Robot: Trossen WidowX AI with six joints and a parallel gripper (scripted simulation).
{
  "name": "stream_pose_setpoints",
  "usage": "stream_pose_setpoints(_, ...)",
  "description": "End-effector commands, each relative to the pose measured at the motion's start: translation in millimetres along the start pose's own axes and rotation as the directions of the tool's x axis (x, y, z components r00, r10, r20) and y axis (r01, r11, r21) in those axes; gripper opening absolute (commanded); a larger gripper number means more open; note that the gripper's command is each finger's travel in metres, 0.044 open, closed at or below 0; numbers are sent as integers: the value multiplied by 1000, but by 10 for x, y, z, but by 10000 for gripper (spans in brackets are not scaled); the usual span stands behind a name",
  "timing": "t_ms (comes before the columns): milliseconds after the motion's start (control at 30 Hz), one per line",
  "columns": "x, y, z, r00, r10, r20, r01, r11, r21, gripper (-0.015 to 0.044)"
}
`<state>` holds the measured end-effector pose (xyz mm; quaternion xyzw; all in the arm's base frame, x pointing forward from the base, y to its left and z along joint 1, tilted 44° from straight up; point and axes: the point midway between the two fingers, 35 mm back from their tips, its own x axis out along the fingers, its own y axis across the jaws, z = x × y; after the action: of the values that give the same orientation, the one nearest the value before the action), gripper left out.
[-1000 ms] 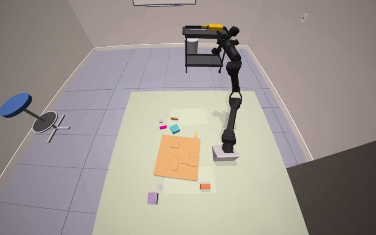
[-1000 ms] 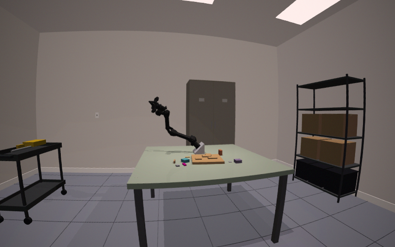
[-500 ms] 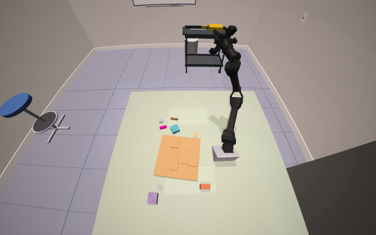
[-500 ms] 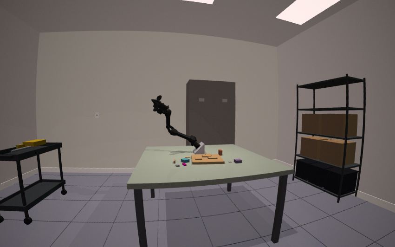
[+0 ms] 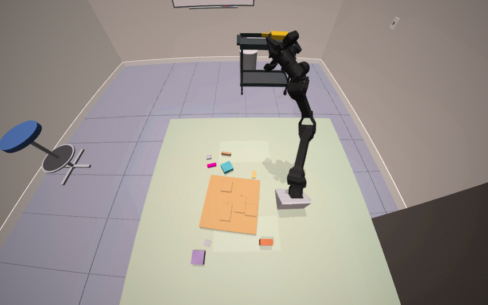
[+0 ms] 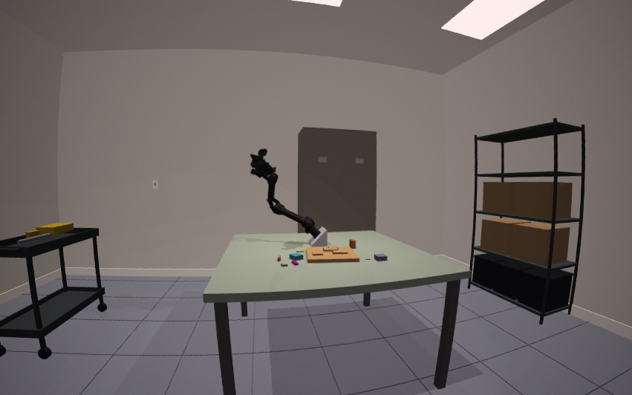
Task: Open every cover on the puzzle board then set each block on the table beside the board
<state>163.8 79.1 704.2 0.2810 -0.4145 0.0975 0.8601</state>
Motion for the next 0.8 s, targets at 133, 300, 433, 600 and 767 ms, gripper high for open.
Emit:
stream_pose_setpoints(133, 25, 24, -411, 996, -7, -94, 2, 998, -56, 0)
stream_pose_setpoints(300, 29, 22, -662, 988, -13, -152, -2, 996, -93, 0)
stream_pose_setpoints(433, 29, 4, -814, 983, -13, -186, -8, 993, -115, 0)
stream_pose_setpoints(600, 24, -30, -1005, 973, -18, -228, -15, 990, -142, 0)
stream_pose_setpoints(767, 21, -84, -1209, 962, -35, -270, -15, 983, -181, 0)
